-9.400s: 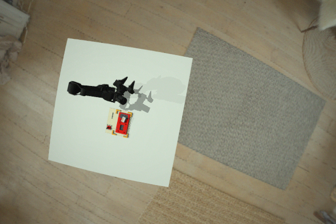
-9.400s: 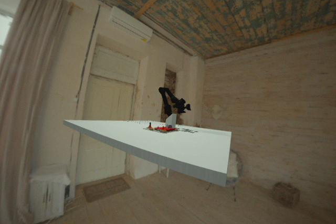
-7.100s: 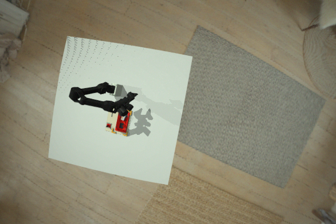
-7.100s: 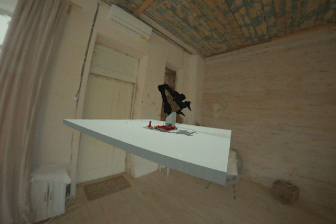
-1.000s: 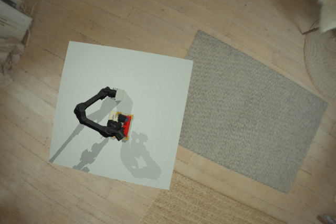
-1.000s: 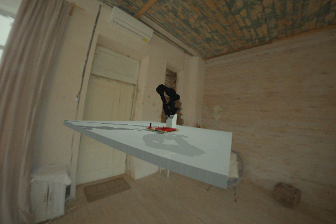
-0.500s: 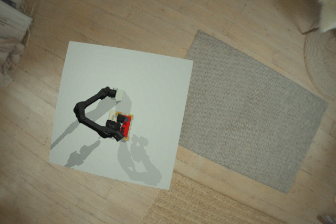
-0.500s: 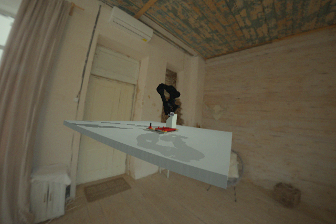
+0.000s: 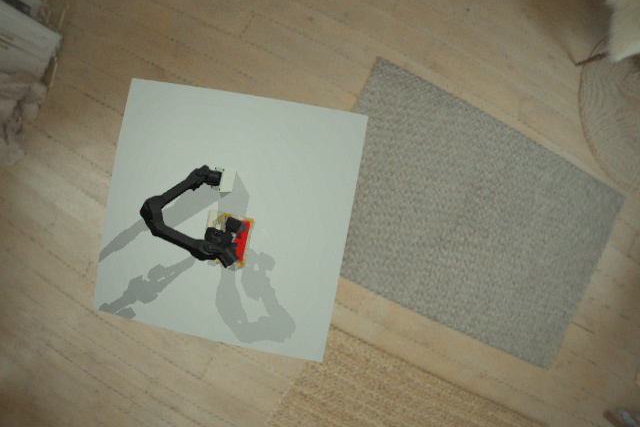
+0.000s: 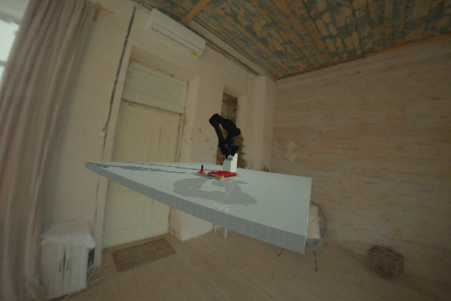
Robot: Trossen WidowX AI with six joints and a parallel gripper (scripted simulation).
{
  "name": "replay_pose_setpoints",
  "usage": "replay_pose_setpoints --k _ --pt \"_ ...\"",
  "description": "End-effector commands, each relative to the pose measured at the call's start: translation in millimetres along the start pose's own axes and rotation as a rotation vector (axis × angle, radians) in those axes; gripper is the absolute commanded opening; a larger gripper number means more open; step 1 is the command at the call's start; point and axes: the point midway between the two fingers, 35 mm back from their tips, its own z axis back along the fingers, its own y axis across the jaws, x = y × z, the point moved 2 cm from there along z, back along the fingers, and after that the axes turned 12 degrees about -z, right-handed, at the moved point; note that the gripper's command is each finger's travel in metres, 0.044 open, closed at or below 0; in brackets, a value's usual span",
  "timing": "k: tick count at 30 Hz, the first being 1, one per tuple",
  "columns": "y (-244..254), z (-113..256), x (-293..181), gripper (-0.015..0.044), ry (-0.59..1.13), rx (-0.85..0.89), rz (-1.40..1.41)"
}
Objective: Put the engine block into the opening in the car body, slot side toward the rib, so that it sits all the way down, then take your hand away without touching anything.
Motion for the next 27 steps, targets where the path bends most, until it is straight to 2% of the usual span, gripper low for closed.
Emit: replay_pose_setpoints --k 1,8,27 --pt "0 0 2 0.0 0.02 -0.003 0.006" --pt "1 -1 8 0.0 0.124 -0.033 0.005" --pt "8 -14 37 0.0 0.693 -0.15 0.007"
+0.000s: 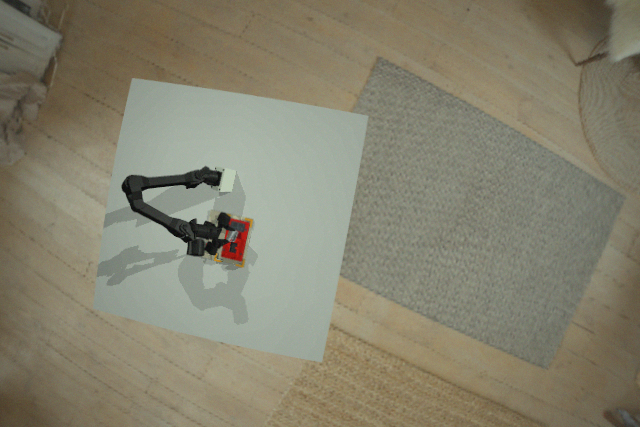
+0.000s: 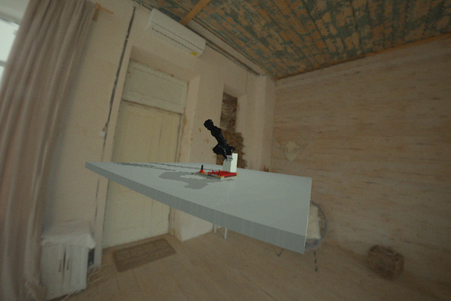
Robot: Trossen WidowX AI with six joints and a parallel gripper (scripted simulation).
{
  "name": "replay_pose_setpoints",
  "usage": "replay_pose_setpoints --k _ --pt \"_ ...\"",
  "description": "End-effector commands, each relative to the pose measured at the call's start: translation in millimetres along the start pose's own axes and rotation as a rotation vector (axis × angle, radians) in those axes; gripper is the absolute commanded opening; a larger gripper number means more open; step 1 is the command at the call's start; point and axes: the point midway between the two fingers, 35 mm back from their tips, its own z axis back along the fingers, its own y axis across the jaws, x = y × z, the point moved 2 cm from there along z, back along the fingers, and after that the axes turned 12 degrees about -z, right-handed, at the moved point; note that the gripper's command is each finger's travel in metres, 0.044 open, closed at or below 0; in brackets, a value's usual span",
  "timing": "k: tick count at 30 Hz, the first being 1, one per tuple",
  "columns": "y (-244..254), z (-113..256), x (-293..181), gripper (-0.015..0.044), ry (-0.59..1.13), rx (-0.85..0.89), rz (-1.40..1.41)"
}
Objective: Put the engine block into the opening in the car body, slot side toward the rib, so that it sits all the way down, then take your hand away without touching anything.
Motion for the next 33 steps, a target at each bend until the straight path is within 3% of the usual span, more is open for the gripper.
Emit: replay_pose_setpoints --k 1,10,18,33 --pt "-1 1 5 0.0 0.101 -0.006 0.015" --pt "-1 1 6 0.0 0.105 -0.008 0.015" --pt "4 -9 19 0.0 0.231 -0.035 0.017" --pt "8 -31 36 0.0 0.233 -0.035 0.017"
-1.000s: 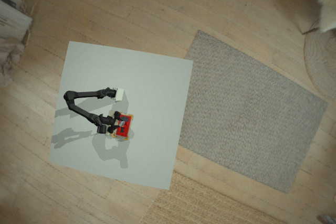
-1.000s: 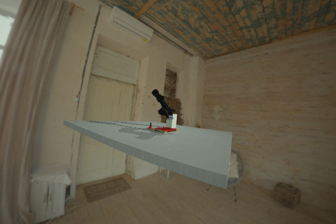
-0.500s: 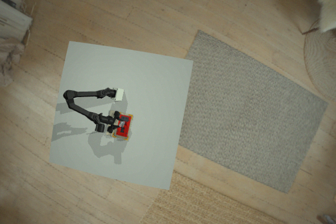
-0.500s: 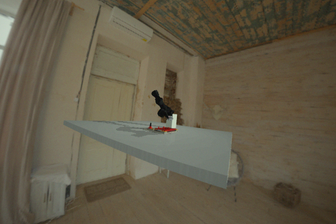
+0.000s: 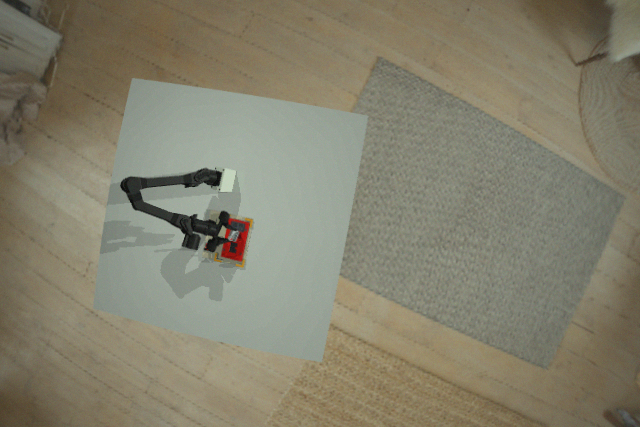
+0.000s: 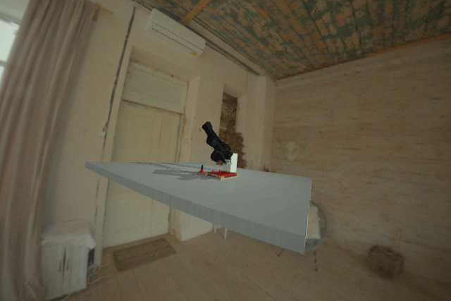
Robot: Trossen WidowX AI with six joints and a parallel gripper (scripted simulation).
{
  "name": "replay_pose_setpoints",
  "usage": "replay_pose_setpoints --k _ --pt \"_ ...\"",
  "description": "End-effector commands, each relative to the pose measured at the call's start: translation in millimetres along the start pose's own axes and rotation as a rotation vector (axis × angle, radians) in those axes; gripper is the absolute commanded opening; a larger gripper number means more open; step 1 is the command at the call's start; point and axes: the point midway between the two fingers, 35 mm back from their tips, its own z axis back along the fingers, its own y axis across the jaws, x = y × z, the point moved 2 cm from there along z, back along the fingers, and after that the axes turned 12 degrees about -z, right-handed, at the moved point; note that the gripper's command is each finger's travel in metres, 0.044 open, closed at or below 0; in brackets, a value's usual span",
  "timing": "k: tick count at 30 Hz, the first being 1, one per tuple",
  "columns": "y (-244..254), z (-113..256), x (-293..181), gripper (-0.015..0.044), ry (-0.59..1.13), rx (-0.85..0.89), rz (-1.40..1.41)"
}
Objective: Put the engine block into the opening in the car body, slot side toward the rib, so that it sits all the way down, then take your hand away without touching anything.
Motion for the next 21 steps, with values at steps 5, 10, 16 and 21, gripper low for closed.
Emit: replay_pose_setpoints --k 5,10,16,21 --pt "-1 -10 12 0.0 0.003 -0.009 0.004" --pt "0 -15 18 0.0 0.003 -0.009 0.004" --pt "2 -23 27 0.0 0.002 -0.009 0.004" --pt "3 -29 35 0.0 0.002 -0.009 0.004"
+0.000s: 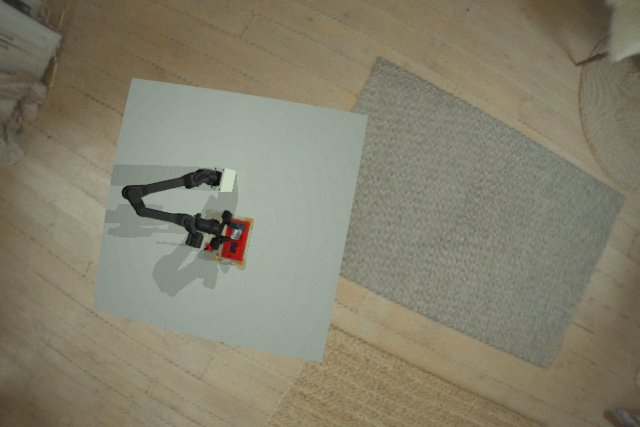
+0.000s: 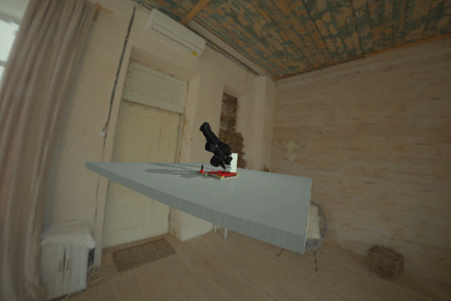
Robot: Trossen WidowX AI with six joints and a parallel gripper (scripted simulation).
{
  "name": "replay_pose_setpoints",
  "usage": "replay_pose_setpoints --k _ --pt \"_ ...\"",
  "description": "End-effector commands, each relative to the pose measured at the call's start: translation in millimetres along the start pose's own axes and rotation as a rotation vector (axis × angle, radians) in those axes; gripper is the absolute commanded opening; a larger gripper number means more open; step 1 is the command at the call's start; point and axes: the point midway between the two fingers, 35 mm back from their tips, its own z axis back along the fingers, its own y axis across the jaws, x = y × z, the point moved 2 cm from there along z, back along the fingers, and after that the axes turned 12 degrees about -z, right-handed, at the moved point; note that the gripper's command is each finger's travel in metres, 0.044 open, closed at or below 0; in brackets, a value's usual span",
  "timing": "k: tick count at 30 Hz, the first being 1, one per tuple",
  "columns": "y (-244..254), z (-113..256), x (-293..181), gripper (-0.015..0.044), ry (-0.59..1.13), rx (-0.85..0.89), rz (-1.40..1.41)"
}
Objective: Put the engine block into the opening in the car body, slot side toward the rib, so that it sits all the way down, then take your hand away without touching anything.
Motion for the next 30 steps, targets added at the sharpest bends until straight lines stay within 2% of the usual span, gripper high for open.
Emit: replay_pose_setpoints --k 1,9,25,26,30 --pt "-1.5 -5.9 7.0 0.0 0.004 -0.007 0.003" --pt "0.6 -8.9 9.5 0.0 0.004 -0.007 0.003" --pt "0.7 -8.2 8.0 0.042 0.013 -0.006 0.004" --pt "0.7 -8.2 8.0 0.044 0.013 -0.006 0.004" --pt "0.7 -8.2 8.0 0.044 0.013 -0.006 0.004"
